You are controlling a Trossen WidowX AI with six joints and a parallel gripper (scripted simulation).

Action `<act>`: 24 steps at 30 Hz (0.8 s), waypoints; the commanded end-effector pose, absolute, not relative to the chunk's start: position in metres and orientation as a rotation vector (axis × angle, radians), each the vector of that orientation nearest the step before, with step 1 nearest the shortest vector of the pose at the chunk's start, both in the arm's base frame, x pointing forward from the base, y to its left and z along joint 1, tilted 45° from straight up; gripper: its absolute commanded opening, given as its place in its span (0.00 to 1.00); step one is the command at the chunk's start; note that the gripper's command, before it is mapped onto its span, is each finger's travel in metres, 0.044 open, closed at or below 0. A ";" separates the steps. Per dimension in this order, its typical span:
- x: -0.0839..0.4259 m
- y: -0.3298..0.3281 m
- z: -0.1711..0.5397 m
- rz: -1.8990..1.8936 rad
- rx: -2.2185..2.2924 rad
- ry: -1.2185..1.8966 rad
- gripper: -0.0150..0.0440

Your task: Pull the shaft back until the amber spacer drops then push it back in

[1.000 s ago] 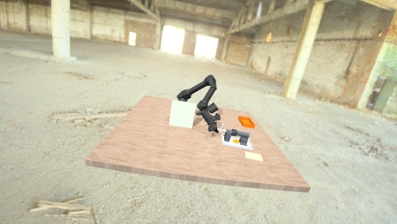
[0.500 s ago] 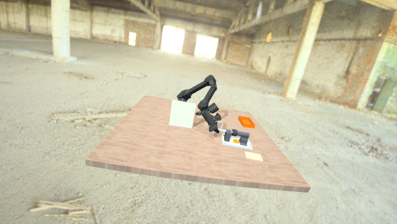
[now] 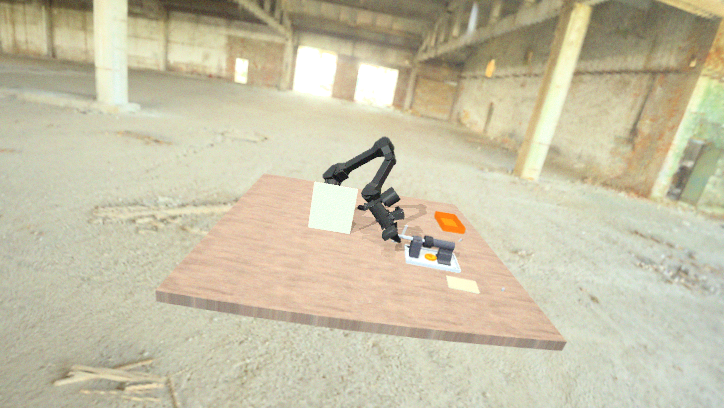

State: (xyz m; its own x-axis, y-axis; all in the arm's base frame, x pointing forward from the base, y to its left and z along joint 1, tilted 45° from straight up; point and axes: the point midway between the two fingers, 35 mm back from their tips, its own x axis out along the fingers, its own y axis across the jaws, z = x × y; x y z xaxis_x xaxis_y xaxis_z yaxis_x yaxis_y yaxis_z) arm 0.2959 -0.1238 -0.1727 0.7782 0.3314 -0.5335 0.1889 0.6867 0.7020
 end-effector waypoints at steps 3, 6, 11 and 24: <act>0.299 -0.126 -0.173 0.082 0.827 0.693 0.25; 0.300 -0.126 -0.173 0.082 0.827 0.693 0.25; 0.301 -0.126 -0.173 0.082 0.827 0.693 0.25; 0.305 -0.127 -0.173 0.082 0.827 0.693 0.25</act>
State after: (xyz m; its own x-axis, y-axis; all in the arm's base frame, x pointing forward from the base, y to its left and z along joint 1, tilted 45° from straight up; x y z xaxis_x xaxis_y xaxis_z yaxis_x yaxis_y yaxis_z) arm 0.3032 -0.1254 -0.1730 0.7783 0.3319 -0.5330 0.1882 0.6865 0.7023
